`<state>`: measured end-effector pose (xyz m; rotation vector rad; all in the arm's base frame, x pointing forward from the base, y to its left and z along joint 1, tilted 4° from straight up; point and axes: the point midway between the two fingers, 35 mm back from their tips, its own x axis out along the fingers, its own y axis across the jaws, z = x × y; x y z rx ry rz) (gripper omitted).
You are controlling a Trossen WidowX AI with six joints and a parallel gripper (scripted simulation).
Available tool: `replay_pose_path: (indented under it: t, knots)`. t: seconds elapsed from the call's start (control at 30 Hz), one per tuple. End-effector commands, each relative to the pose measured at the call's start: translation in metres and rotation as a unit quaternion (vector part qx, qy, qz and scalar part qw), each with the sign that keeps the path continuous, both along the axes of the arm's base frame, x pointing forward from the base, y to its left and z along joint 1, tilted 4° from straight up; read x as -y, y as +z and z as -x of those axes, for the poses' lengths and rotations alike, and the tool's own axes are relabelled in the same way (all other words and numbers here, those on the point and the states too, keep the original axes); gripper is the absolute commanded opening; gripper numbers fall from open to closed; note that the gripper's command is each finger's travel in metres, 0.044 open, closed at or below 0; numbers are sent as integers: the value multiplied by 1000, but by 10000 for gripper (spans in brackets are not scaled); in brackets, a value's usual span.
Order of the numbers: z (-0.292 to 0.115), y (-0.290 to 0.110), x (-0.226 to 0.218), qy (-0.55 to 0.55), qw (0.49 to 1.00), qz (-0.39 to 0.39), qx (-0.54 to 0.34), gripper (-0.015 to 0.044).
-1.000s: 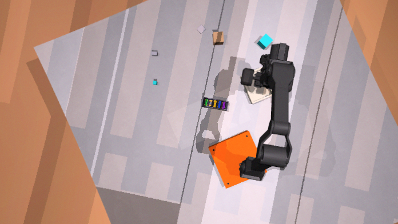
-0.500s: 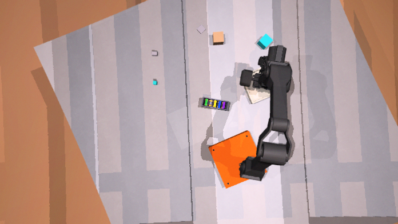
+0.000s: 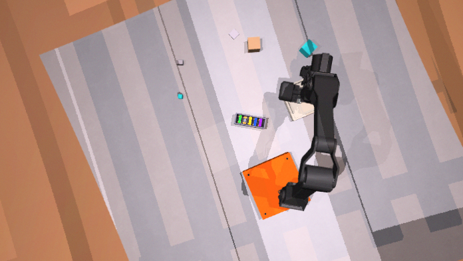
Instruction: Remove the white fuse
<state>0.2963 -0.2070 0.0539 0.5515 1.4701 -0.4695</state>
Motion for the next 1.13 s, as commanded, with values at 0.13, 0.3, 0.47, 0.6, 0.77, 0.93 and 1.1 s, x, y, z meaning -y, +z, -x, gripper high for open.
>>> replay_pose_path:
  t: [0.13, 0.3, 0.47, 0.6, 0.77, 0.93, 1.1]
  knots:
    - [1, 29, 1, 0, 1000, -2, -1, 330]
    - [2, 37, 1, 0, 1000, -3, -2, 330]
    - [2, 37, 1, 0, 1000, -3, -2, 330]
    - [2, 37, 1, -2, 1000, -1, -1, 330]
    - [2, 37, 1, -2, 1000, -1, -1, 330]
    - [2, 37, 1, -2, 1000, -1, -1, 330]
    - [2, 37, 1, -2, 1000, -1, -1, 330]
